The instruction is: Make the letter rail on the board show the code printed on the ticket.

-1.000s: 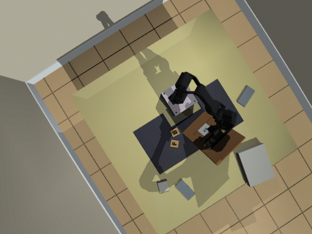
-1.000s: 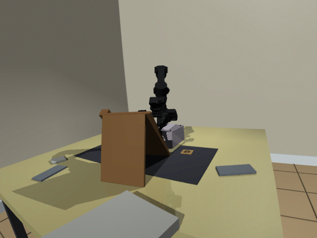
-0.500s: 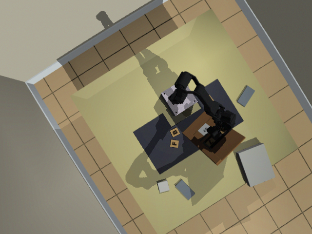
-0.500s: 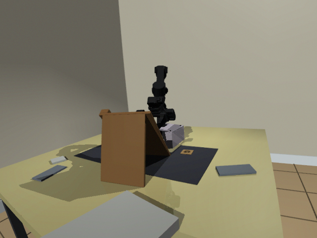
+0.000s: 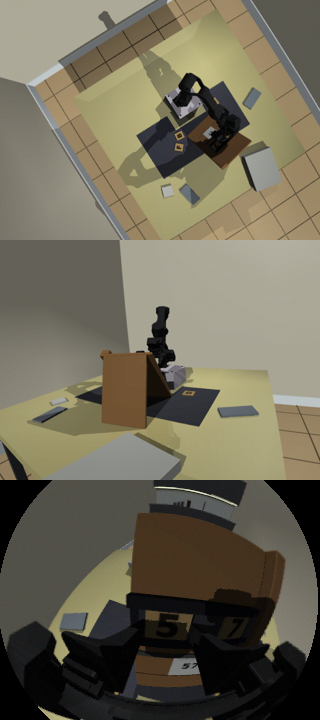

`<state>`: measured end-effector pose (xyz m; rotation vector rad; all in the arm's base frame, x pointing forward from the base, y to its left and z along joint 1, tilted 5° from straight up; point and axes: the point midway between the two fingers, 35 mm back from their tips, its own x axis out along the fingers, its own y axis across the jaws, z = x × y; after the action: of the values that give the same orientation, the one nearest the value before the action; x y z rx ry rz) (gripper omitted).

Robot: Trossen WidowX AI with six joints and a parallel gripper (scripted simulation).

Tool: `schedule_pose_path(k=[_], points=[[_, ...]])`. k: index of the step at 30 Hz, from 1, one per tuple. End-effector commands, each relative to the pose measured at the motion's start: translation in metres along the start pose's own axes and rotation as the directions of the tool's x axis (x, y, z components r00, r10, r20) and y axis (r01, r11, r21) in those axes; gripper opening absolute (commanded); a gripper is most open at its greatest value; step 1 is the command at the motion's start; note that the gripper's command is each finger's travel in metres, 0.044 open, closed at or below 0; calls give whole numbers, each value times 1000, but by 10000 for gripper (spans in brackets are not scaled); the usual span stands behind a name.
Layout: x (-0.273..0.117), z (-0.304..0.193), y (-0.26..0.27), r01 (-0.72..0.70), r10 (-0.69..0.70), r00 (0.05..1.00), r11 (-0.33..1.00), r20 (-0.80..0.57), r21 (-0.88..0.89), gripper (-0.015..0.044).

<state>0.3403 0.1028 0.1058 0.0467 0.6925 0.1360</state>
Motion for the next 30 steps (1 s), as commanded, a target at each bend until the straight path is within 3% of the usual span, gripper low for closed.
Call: schedule_pose_path(k=[1, 30], points=[[-1, 2, -2, -3, 4, 1000, 1000, 9, -2, 0], [-1, 2, -19, -2, 2, 1000, 1000, 9, -3, 0]])
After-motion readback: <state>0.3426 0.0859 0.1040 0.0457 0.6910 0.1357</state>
